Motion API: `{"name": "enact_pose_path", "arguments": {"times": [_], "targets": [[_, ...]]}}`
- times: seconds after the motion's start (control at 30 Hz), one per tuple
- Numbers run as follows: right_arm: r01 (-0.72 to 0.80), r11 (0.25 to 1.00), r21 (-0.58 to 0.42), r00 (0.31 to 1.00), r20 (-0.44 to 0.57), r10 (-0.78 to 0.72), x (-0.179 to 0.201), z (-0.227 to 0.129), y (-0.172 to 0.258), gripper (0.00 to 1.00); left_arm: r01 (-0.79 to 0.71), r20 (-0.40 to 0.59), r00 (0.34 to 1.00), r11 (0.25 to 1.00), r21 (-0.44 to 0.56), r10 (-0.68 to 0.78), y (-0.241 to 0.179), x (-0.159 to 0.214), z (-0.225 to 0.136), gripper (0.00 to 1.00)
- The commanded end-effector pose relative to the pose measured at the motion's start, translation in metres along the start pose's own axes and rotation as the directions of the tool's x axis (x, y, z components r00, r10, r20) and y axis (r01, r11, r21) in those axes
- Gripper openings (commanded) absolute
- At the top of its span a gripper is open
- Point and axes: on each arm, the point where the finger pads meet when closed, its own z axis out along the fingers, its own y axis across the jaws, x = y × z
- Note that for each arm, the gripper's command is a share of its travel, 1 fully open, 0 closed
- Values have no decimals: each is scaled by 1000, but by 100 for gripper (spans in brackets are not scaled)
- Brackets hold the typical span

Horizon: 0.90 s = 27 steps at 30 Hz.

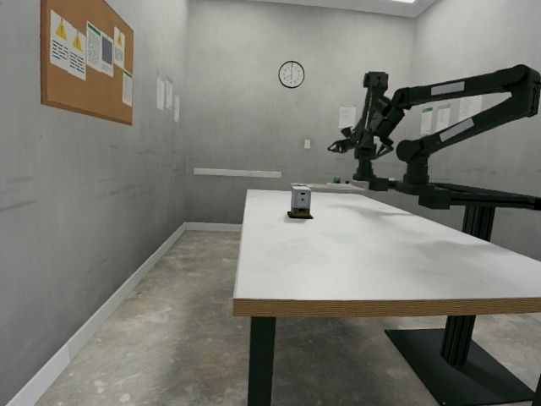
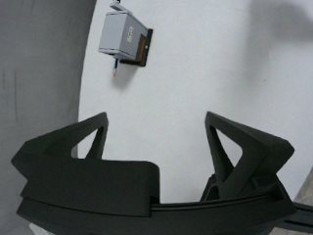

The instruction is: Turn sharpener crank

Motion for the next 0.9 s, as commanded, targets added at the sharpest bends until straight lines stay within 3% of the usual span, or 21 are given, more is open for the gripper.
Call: {"name": "enact_pose_path", "arguments": {"times": [0.0,0.57,0.73,0.87], "targets": [[10,1000,1,1000,5,-10,-4,0,-2,100,4,10,1000,1000,-6,-4,3,-4,-3,100],[10,1000,1,1000,5,-10,-4,0,-2,100,4,10,1000,1000,-6,-4,3,-4,-3,100],[46,998,-32,999,-18,-46,7,2,19,100,187,113,977,982,-34,-182,27,-38,-13,100],[83,992,-93,994,-60,-89,20,6,59,100,384,269,891,923,-19,-365,60,-81,-21,100]]}}
